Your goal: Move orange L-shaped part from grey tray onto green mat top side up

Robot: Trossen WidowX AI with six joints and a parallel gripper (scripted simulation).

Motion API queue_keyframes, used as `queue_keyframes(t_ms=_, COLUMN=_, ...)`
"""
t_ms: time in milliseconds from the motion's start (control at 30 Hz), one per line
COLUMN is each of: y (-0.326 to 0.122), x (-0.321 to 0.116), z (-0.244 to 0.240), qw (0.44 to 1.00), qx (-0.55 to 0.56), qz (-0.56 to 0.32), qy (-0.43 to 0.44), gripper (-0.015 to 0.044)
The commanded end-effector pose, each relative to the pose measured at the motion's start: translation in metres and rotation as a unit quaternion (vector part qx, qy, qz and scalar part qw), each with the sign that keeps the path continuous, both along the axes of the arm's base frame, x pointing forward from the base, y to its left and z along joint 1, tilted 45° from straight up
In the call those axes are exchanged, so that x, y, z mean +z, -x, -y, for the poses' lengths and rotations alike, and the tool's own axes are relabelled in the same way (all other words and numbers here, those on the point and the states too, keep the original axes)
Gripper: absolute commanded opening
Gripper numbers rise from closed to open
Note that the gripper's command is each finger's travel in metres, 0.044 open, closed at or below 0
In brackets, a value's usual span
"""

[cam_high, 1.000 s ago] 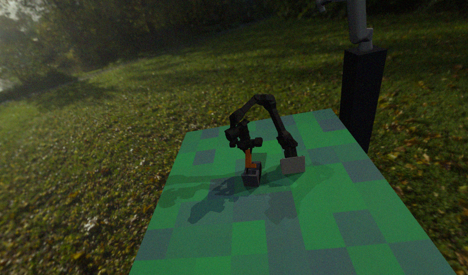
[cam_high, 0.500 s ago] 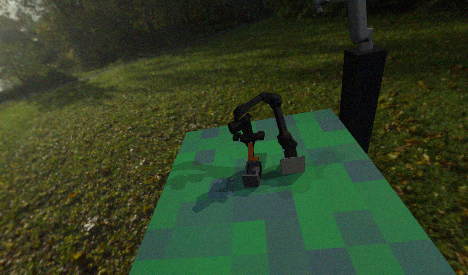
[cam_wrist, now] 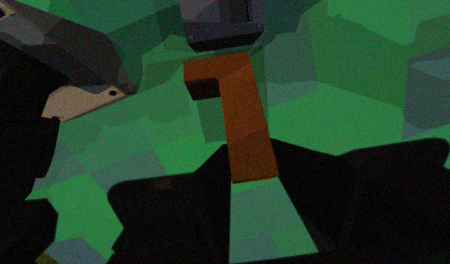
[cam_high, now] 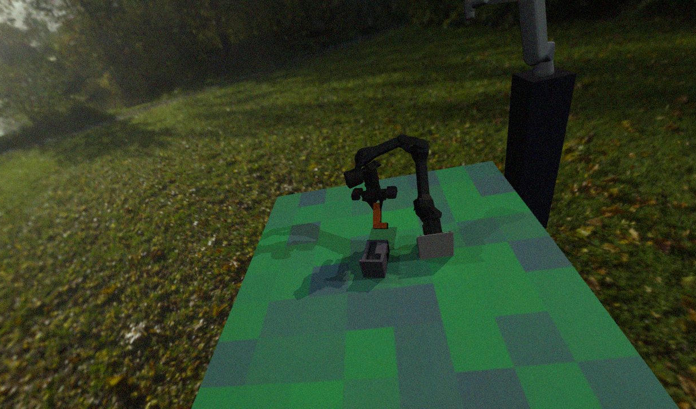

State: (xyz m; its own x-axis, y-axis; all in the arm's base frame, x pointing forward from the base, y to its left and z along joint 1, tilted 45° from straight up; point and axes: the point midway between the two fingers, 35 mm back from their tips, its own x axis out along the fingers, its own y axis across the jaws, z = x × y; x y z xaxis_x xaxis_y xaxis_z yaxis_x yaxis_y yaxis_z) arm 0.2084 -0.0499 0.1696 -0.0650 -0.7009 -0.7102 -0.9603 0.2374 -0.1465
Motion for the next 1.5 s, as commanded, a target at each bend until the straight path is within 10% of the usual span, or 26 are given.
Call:
queue_keyframes(t_ms=0, y=0.002, x=0.004, z=0.003, qw=1.000, qx=0.003, qz=-0.001, qy=0.002, gripper=0.0000)
queue_keyframes(t_ms=1467, y=0.006, x=-0.041, z=0.049, qw=1.000, qx=0.003, qz=0.000, qy=0.003, gripper=0.0000)
